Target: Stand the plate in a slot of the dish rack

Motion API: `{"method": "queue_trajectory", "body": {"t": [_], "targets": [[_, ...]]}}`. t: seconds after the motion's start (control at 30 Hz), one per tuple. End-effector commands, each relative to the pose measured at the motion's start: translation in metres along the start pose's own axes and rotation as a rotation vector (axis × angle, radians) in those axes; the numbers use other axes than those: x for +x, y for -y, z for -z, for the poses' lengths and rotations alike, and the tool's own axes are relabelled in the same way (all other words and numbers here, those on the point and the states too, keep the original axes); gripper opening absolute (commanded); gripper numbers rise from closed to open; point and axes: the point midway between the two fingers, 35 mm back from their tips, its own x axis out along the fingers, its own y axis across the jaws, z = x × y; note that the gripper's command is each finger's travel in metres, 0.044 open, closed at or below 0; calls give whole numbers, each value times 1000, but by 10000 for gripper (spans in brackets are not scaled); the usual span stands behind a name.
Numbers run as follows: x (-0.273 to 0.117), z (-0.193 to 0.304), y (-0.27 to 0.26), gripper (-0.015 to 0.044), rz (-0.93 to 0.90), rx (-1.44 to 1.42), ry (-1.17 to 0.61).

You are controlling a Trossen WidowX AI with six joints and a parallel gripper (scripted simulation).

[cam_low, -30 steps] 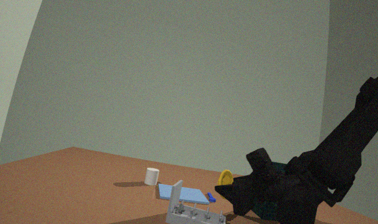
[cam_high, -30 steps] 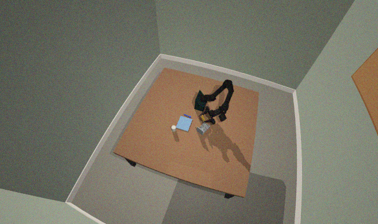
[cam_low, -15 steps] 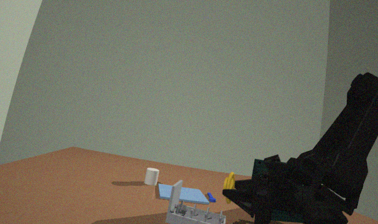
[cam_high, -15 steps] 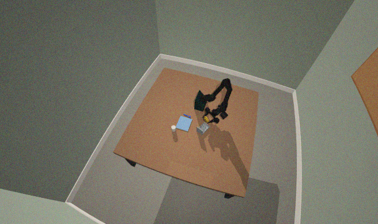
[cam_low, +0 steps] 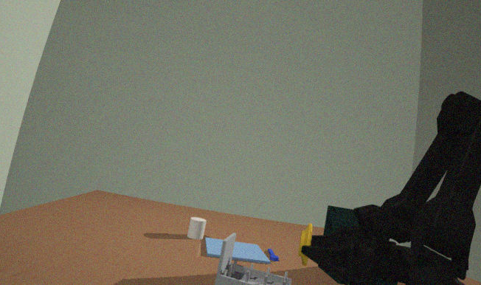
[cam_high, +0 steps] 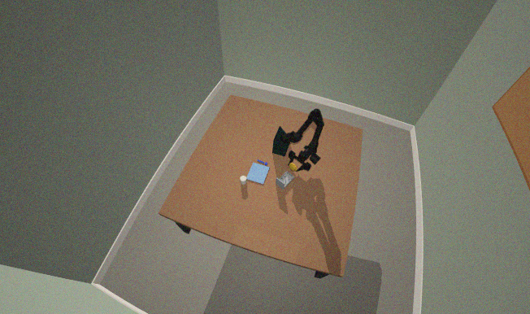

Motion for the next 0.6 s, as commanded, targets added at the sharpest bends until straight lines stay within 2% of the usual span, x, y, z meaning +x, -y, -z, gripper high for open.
{"method": "queue_trajectory", "body": {"t": [0.0, 0.57], "targets": [[-1, -1, 0, 0, -9, 8, 8], [17, 27, -1, 0, -9, 12, 3]]}}
